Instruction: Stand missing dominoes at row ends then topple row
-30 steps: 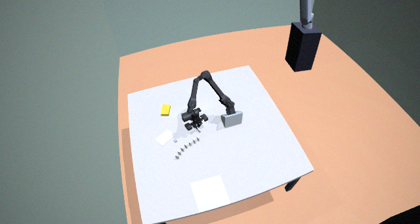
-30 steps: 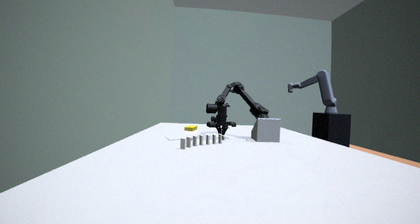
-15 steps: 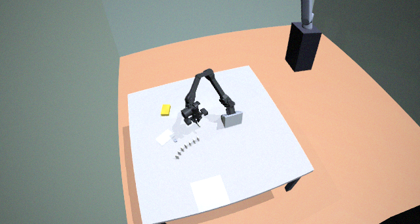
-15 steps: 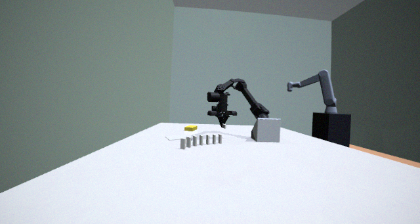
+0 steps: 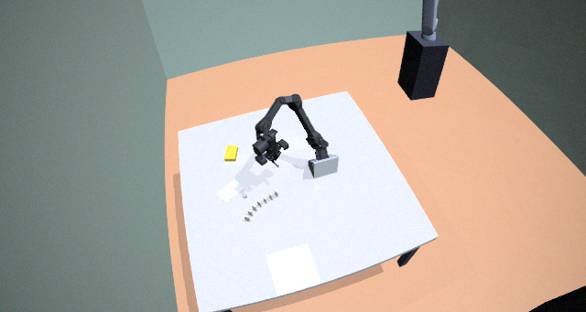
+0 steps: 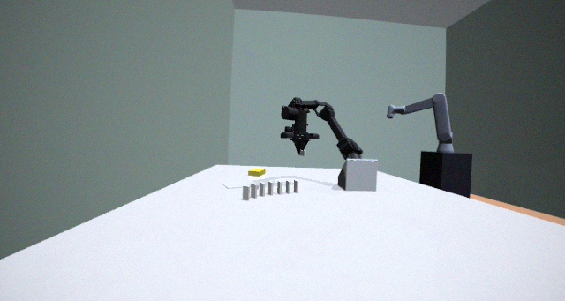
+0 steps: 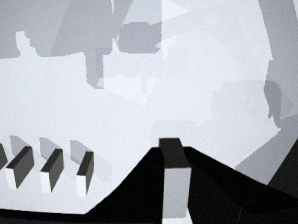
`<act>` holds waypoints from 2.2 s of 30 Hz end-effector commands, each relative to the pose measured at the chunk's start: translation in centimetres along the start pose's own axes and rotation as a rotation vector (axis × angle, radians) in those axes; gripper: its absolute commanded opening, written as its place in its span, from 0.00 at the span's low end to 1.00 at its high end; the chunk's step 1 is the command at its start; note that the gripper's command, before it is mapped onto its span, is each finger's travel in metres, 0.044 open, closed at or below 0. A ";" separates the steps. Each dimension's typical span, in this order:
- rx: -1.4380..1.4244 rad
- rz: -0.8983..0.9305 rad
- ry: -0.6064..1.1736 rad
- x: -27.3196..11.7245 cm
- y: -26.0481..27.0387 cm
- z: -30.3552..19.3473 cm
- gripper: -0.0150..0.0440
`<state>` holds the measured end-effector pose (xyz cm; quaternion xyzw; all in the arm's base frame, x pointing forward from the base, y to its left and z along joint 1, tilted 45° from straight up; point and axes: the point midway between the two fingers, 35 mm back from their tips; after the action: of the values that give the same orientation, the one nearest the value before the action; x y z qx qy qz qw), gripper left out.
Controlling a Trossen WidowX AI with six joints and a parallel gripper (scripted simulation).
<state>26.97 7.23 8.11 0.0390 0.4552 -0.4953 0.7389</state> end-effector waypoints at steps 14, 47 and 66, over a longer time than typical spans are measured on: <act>-1.046 0.020 -0.004 -0.4 -6.5 10.5 0.30; -1.490 0.094 0.020 0.7 -10.7 13.2 0.30; -1.382 0.591 -0.042 4.4 -10.0 10.8 0.30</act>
<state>26.61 -6.31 15.58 -0.3373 0.6410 0.0978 0.6824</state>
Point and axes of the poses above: the point midway between the two fingers, 35 mm back from their tips, its own x axis out along the fingers, its own y axis across the jaws, z = x × y, and after that the axes turned 11 degrees about -x, right-handed
